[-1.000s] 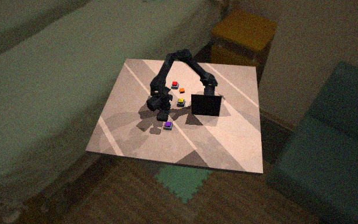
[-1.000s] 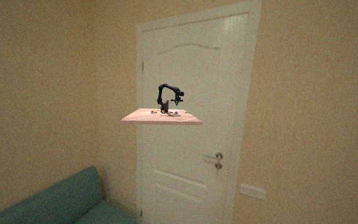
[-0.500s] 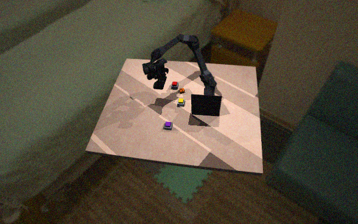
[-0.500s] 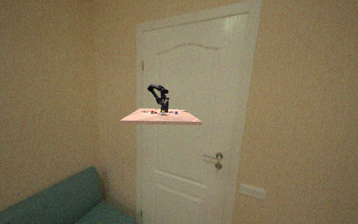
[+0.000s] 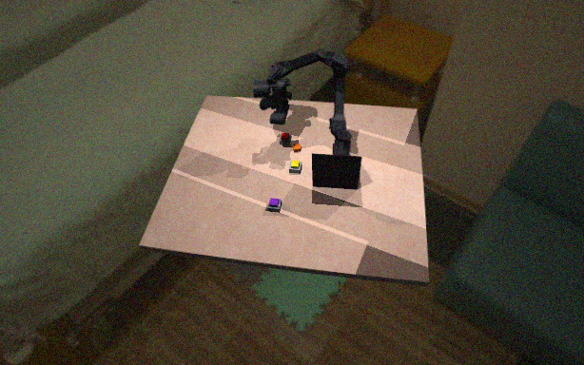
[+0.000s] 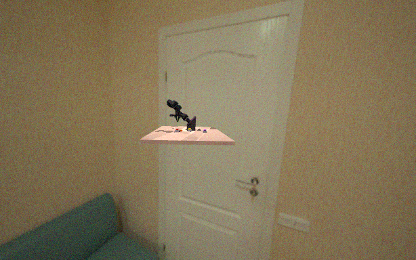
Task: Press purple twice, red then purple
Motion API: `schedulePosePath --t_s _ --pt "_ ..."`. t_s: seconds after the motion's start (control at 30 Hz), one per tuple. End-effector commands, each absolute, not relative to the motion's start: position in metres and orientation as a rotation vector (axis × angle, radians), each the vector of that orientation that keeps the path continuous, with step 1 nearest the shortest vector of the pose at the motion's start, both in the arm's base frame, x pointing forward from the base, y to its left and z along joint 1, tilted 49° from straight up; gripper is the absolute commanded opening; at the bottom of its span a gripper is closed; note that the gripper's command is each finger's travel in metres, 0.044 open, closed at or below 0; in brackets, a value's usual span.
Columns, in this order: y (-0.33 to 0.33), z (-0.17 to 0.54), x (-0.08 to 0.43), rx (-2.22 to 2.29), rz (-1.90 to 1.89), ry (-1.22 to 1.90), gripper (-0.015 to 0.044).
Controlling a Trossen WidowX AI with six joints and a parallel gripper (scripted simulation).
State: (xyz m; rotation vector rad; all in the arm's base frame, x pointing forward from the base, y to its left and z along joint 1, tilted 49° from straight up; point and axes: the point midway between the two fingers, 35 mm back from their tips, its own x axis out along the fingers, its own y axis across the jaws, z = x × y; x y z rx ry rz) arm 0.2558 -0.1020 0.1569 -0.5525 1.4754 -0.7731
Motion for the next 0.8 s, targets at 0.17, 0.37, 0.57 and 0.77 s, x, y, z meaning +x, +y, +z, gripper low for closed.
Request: schedulePosePath --t_s 0.17,0.37,0.57,0.77 --pt "-0.150 0.120 0.248 -0.565 -0.780 1.479 0.0020" --pt "-0.152 0.117 0.248 -0.565 -0.780 1.479 0.0020" --pt "-0.160 0.110 0.247 -0.564 -0.780 1.479 0.0020" --pt "-0.167 0.104 0.247 -0.565 -0.780 1.478 0.0020"
